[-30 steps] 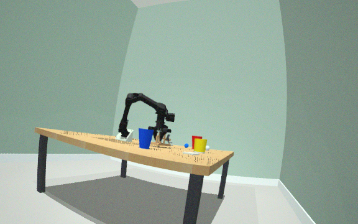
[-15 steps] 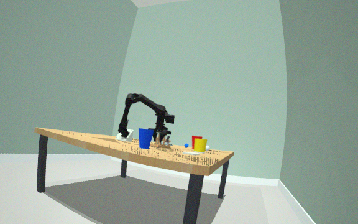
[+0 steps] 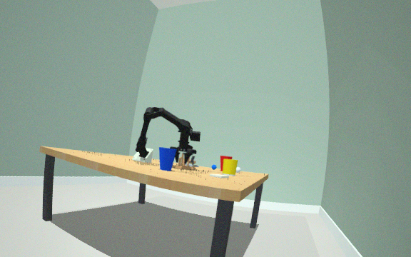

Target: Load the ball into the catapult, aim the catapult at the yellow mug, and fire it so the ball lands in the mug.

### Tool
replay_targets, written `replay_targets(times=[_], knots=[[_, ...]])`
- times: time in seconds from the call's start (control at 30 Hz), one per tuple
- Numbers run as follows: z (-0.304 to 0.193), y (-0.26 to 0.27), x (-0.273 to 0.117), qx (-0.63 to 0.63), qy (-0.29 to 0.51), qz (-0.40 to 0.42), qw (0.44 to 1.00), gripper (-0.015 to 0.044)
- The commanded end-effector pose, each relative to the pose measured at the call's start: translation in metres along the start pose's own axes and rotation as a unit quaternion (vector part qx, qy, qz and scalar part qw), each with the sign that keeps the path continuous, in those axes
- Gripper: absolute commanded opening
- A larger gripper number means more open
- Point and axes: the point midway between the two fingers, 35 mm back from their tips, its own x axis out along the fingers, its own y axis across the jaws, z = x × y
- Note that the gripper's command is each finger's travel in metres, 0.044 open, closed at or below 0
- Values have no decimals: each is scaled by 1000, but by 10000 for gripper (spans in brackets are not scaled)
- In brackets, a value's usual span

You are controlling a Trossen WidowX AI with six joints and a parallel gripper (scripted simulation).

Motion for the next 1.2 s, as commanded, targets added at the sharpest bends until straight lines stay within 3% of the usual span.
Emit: replay_targets(times=[0.0, 0.17, 0.23, 0.5, 1.17], knots=[[2, -2, -19, 1, -2, 0, 1000, 440], [2, 0, -90, -1, -3, 1, 1000, 440], [1, 1, -99, -1, -2, 1, 1000, 440], [4, -3, -86, 8, -7, -9, 1000, 440], [3, -1, -88, 344, -8, -6, 939, 440]])
